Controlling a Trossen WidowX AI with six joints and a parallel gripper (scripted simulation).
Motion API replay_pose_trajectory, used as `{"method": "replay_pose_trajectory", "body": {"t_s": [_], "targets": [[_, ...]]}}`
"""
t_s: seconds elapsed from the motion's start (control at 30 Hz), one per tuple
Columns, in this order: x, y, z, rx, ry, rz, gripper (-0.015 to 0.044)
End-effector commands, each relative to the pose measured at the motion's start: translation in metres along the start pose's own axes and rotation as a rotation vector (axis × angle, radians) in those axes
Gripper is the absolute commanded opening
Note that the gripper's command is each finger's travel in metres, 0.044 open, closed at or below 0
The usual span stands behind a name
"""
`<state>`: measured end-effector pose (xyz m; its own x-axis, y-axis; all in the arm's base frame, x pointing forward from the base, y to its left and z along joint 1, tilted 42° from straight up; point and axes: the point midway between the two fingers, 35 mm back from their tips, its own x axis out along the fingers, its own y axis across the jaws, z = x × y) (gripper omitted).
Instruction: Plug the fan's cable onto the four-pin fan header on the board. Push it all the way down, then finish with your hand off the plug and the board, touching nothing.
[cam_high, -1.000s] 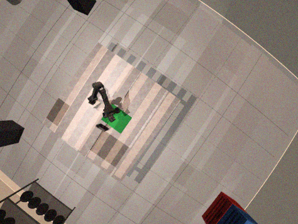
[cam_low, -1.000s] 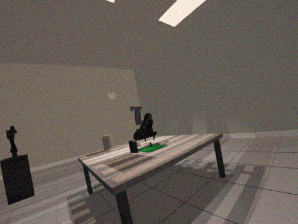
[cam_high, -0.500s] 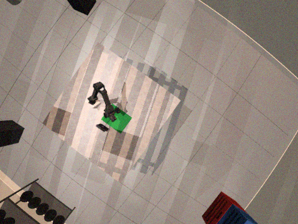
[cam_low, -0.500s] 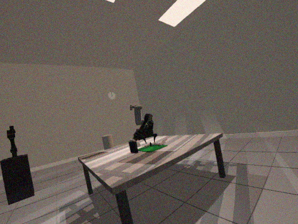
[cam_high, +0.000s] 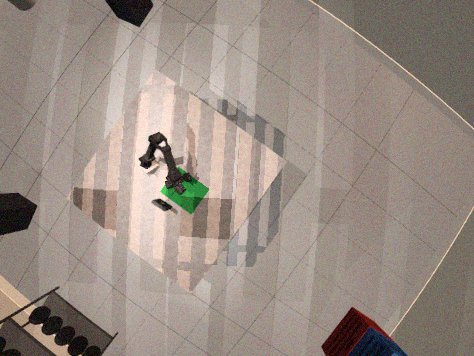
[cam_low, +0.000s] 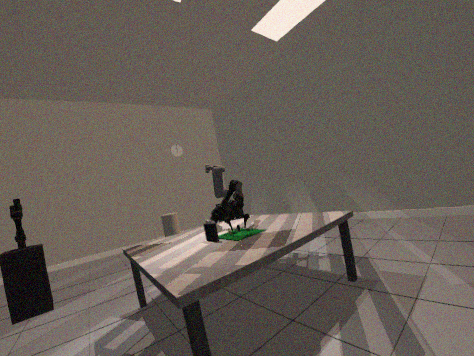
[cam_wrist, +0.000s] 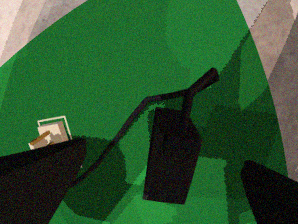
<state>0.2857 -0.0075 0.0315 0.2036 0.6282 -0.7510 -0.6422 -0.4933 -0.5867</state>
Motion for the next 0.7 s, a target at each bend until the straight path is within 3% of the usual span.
{"method": "replay_pose_trajectory", "body": {"t_s": [0.0,0.03,0.57,0.67], "targets": [[0.0030,0.0009,0.0018,0.007,-0.006,-0.001,0.0440],[0.0030,0.0009,0.0018,0.007,-0.006,-0.001,0.0440],[0.0007,0.0001,0.0003,0.000,-0.001,0.000,0.0020],[0.0007,0.0001,0.0003,0.000,-0.001,0.000,0.0000]]}}
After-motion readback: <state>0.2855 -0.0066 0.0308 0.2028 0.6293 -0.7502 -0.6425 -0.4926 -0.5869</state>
